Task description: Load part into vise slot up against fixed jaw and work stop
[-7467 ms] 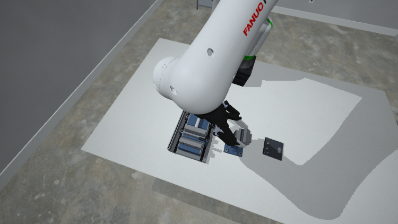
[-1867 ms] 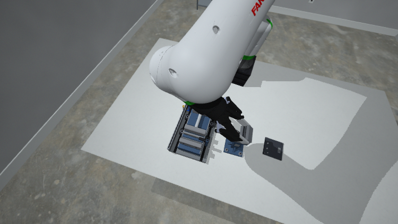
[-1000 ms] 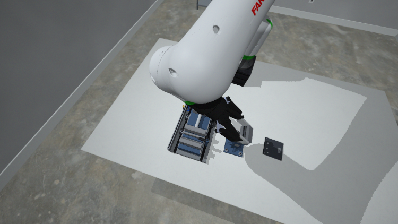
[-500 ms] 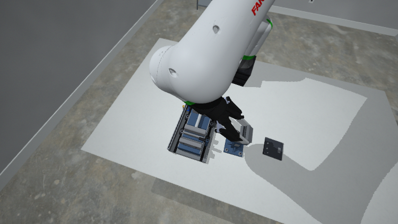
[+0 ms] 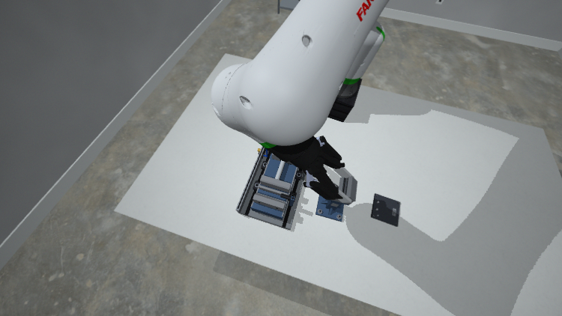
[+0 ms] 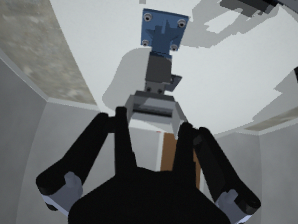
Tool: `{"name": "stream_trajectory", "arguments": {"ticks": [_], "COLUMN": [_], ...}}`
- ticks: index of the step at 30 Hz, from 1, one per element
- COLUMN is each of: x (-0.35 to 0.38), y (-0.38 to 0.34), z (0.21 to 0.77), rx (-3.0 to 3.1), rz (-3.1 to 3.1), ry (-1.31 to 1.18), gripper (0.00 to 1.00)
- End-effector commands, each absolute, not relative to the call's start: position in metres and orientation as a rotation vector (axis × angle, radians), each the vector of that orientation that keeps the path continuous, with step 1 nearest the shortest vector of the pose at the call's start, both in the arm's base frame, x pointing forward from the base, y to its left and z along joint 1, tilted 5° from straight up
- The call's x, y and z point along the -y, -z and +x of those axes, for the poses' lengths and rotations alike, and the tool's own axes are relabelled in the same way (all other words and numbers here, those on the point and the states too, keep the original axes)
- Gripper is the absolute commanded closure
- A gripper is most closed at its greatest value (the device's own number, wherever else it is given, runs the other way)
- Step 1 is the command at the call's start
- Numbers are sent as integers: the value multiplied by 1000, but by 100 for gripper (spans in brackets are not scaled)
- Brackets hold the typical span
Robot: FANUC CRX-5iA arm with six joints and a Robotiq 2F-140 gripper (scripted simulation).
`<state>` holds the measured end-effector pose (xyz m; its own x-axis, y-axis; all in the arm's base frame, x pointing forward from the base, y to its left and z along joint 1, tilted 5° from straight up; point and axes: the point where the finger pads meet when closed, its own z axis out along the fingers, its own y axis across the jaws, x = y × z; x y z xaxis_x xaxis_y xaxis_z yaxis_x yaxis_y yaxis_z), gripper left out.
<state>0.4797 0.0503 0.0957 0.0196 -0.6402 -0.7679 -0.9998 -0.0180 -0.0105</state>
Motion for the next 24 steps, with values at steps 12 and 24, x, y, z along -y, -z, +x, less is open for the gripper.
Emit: {"name": "stream_trajectory", "arguments": {"ticks": [12, 24], "x": [-51, -52], "y": [-97, -98], "z": [480, 480], "rx": [-1708, -1756], "rz": [-1748, -1795], "ry": [-761, -706], "gripper": [100, 100]}}
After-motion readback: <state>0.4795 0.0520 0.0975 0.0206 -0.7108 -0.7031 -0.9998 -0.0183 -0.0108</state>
